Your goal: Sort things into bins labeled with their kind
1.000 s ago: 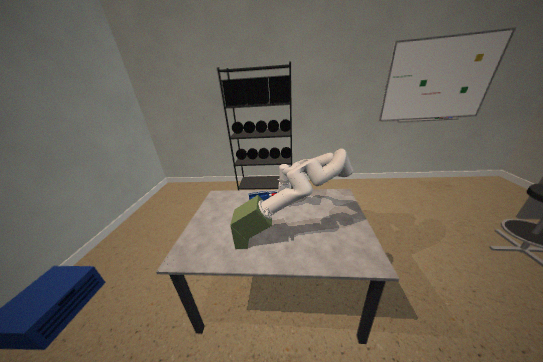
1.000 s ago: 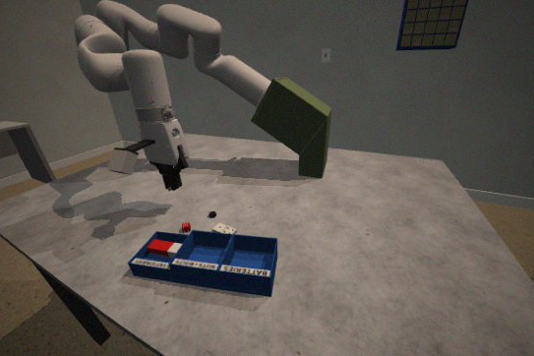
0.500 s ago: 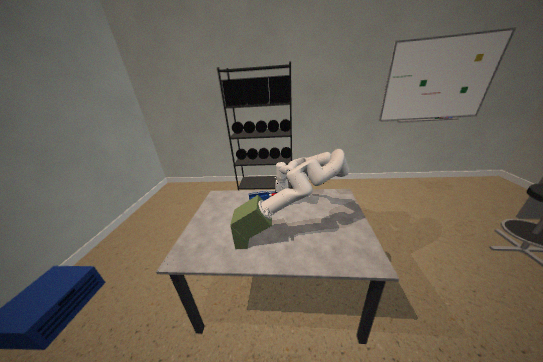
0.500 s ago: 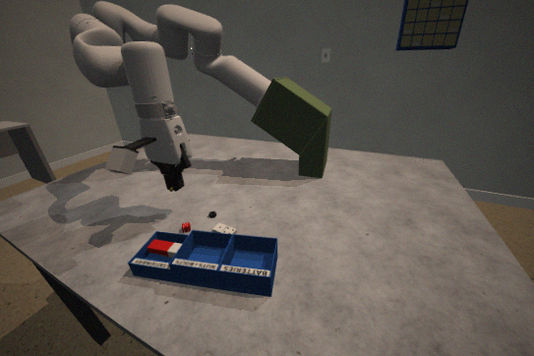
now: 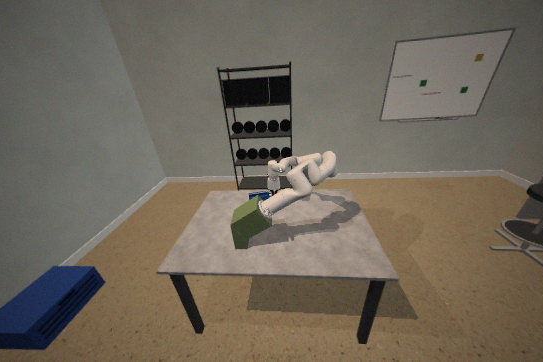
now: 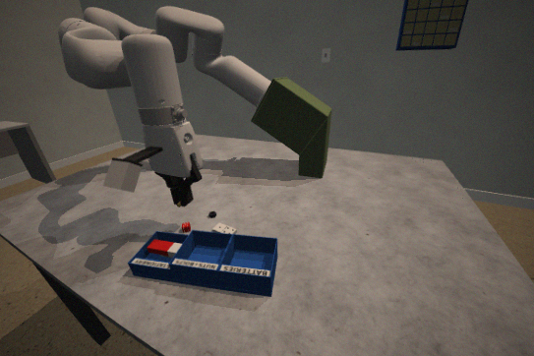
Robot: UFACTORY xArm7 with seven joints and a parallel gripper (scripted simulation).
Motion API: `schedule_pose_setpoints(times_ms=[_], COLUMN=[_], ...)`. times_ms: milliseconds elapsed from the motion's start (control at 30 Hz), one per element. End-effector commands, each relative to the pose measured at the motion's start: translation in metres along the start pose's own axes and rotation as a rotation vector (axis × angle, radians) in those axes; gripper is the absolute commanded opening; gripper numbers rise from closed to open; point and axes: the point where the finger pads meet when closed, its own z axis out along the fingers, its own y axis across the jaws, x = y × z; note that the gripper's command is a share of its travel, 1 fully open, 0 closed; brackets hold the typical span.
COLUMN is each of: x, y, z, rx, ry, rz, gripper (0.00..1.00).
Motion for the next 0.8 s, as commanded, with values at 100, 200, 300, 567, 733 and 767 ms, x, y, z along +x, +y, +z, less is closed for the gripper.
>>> schedule_pose_setpoints(times_ms=[100, 200, 300, 567, 733, 767], x=[0.026, 0.032, 0.039, 0.063, 0.070, 0.070], y=[-0.036, -0.046, -0.056, -0.091, -0.103, -0.103], z=[-0.002, -0.002, -0.002, -0.002, -0.002, -0.002], rx=[0.002, 0.002, 0.002, 0.007, 0.012, 0.013], ry=[0.003, 0.003, 0.003, 0.002, 0.003, 0.002], rz=[-0.001, 0.099, 0.176, 0.442, 0.604, 0.636], gripper=[0.00, 0.00, 0.00, 0.00, 0.00, 0.00])
